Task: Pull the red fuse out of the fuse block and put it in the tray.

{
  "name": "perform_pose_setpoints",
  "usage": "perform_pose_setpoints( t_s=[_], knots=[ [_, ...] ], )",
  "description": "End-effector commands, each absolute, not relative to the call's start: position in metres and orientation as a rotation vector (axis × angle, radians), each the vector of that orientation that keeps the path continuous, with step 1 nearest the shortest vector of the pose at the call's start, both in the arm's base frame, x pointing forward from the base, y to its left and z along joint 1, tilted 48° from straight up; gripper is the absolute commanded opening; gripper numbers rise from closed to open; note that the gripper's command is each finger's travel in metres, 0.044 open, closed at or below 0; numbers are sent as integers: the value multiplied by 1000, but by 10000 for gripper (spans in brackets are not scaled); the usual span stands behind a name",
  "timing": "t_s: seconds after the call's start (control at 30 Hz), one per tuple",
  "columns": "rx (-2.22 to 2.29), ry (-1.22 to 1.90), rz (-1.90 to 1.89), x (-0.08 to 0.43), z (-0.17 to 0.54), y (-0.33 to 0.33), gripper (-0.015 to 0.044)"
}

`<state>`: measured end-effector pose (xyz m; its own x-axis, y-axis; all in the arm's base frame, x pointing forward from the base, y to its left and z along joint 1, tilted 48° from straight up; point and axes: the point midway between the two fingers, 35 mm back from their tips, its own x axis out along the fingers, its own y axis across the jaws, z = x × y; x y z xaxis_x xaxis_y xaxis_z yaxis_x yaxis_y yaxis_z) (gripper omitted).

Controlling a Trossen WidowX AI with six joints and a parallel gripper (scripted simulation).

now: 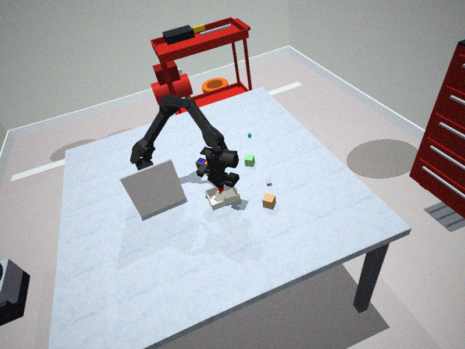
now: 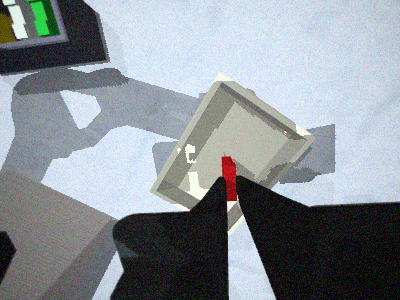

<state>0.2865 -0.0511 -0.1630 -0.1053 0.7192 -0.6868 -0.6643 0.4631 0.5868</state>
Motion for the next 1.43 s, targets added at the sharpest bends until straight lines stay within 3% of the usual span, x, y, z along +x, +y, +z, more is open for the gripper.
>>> perform_pose_setpoints(
  t_s=[0.0, 0.33, 0.47, 1.4],
  knots=[
    [57, 1203, 1166, 287, -162, -52, 79],
    [58, 1203, 1166, 287, -161, -54, 330],
    [63, 1203, 1162, 290, -137, -79, 330],
    [68, 1203, 1161, 290, -138, -78, 330]
  ],
)
